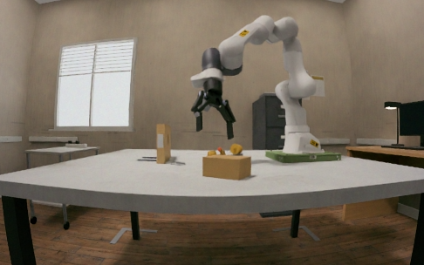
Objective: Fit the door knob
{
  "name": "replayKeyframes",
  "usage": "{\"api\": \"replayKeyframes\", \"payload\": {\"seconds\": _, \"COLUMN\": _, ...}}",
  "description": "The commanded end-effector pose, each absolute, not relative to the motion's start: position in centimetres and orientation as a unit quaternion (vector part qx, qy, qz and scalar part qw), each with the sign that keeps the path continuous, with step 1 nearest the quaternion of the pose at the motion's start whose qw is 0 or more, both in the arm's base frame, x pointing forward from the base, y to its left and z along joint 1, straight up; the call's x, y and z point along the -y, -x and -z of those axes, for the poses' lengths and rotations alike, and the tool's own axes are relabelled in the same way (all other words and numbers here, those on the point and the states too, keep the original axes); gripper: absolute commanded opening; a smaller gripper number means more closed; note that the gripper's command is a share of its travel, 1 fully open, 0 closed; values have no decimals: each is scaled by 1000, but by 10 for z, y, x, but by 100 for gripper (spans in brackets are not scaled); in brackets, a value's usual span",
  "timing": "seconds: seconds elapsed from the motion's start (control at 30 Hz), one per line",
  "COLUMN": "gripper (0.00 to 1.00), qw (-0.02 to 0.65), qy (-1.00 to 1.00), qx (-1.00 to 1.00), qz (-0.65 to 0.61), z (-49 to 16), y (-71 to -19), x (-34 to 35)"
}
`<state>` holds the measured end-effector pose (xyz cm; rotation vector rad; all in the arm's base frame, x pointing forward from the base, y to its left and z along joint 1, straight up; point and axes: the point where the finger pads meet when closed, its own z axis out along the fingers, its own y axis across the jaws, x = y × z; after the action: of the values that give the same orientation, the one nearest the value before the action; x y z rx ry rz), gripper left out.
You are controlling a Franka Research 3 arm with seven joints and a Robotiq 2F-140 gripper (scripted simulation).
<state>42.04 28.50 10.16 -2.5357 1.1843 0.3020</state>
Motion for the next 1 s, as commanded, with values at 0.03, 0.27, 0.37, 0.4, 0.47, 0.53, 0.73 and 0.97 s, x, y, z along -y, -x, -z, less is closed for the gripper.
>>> {"api": "replayKeyframes", "payload": {"seconds": 0.03, "gripper": 100, "qw": 163, "qy": 889, "qx": -415, "qz": -106, "z": -102, "y": -420, "x": -285}}
{"api": "replayKeyframes", "payload": {"seconds": 0.27, "gripper": 100, "qw": 163, "qy": 889, "qx": -415, "qz": -106, "z": -102, "y": -420, "x": -285}}
{"api": "replayKeyframes", "payload": {"seconds": 0.37, "gripper": 100, "qw": 163, "qy": 889, "qx": -415, "qz": -106, "z": -102, "y": -420, "x": -285}}
{"api": "replayKeyframes", "payload": {"seconds": 0.4, "gripper": 100, "qw": 163, "qy": 889, "qx": -415, "qz": -106, "z": -102, "y": -420, "x": -285}}
{"api": "replayKeyframes", "payload": {"seconds": 0.47, "gripper": 100, "qw": 163, "qy": 889, "qx": -415, "qz": -106, "z": -102, "y": -420, "x": -285}}
{"api": "replayKeyframes", "payload": {"seconds": 0.53, "gripper": 100, "qw": 163, "qy": 889, "qx": -415, "qz": -106, "z": -102, "y": -420, "x": -285}}
{"api": "replayKeyframes", "payload": {"seconds": 0.73, "gripper": 100, "qw": 114, "qy": 962, "qx": -240, "qz": -58, "z": -119, "y": -419, "x": -250}}
{"api": "replayKeyframes", "payload": {"seconds": 0.97, "gripper": 100, "qw": 61, "qy": 991, "qx": -120, "qz": -23, "z": -138, "y": -424, "x": -203}}
